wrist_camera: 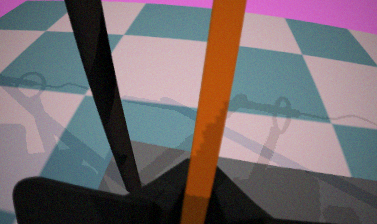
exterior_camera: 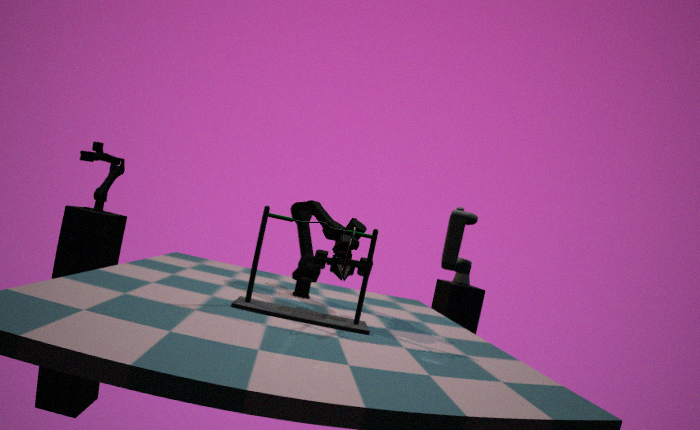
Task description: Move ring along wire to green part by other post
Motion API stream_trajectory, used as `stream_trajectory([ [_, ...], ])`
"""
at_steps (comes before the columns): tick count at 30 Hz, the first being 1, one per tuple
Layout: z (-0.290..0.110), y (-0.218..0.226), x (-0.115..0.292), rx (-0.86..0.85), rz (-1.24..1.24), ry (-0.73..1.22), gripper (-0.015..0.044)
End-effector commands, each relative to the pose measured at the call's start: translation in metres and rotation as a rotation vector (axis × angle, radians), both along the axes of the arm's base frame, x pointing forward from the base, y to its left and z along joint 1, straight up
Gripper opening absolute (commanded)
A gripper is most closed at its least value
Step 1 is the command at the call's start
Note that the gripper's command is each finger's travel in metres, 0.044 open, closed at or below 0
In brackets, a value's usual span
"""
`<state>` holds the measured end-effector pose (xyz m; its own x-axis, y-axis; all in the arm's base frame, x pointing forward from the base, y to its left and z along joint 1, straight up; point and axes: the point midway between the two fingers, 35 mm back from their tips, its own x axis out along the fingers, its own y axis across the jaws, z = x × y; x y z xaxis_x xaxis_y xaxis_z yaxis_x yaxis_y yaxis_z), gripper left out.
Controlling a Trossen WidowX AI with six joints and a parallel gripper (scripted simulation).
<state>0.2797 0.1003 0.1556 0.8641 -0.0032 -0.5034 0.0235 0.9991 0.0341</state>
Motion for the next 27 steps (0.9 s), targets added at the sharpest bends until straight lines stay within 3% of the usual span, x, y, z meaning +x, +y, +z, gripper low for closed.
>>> stream_trajectory([
  [1, -0.0072, -0.0005, 0.0, -0.002, -0.006, 0.004, -0.015],
  [21, -0.0072, -0.0005, 0.0, -0.002, -0.006, 0.004, -0.015],
  [27, -0.0065, 0.0, 0.0001, -0.004, -0.001, 0.004, 0.0007],
])
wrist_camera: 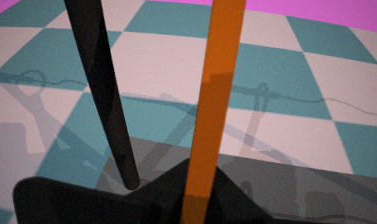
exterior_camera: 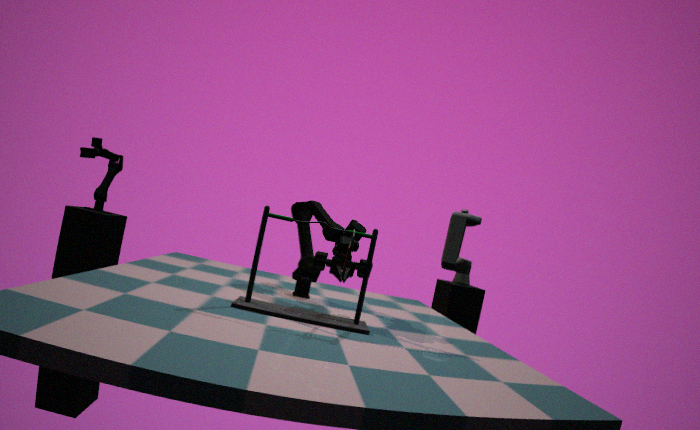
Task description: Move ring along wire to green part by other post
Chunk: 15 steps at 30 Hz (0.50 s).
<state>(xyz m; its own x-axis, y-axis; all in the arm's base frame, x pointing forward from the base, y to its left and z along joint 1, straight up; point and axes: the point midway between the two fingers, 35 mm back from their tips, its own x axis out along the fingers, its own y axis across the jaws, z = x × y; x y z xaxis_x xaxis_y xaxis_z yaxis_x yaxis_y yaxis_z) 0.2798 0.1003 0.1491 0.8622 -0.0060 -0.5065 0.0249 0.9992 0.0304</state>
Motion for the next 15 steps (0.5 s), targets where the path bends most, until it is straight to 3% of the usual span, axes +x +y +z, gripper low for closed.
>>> stream_trajectory([
  [1, 0.0, 0.0, 0.0, 0.0, 0.0, 0.0, 0.0034],
  [6, 0.001, 0.0, -0.002, 0.0, 0.0, 0.001, 0.016],
  [15, 0.016, 0.002, -0.028, 0.002, -0.004, 0.005, 0.016],
])
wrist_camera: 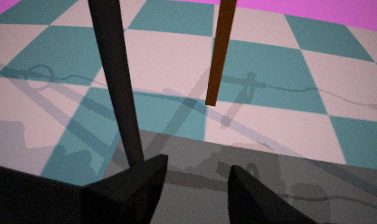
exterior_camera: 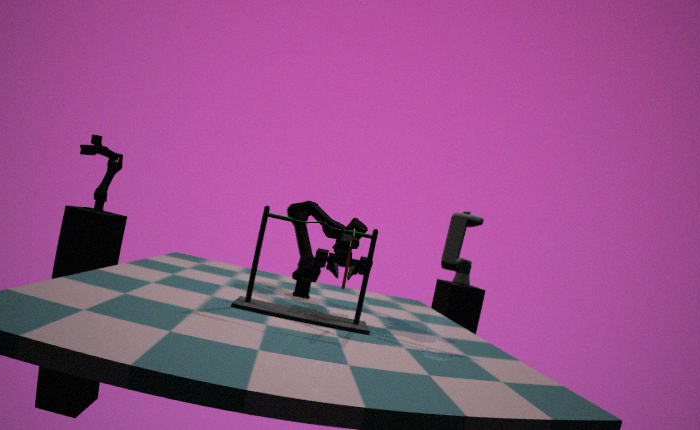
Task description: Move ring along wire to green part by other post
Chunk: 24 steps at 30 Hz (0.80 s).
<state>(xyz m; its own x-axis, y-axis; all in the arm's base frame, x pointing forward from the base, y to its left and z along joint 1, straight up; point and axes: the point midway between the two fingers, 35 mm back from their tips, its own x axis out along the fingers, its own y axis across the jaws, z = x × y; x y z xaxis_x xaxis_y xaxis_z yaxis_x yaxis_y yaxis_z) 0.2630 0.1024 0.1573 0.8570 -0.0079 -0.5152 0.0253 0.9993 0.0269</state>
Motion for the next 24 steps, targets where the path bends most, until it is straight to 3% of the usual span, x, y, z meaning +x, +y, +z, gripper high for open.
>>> stream_trajectory([
  [1, 0.01, 0.0, -0.014, 0.005, -0.004, -0.005, 0.016],
  [24, 0.016, -0.002, -0.027, 0.005, -0.005, -0.006, 0.016],
])
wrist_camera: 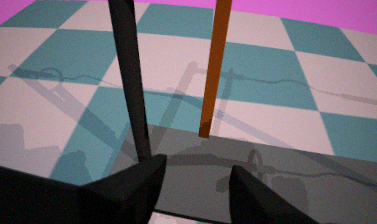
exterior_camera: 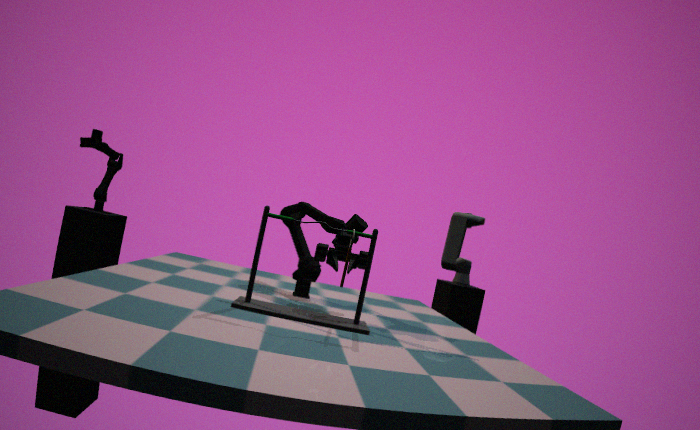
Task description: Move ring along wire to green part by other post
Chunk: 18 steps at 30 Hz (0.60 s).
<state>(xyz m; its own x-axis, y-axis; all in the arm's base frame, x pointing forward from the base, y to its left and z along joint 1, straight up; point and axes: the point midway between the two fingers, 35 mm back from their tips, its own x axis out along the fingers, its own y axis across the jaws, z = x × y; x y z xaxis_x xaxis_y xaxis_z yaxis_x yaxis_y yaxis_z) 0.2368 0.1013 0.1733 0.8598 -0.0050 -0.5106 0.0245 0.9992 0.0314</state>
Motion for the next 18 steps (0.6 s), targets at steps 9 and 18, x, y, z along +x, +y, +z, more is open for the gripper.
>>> stream_trajectory([
  [9, 0.012, 0.002, -0.022, 0.001, -0.001, 0.005, 0.0265],
  [18, 0.026, -0.001, -0.043, -0.001, 0.002, -0.003, 0.044],
])
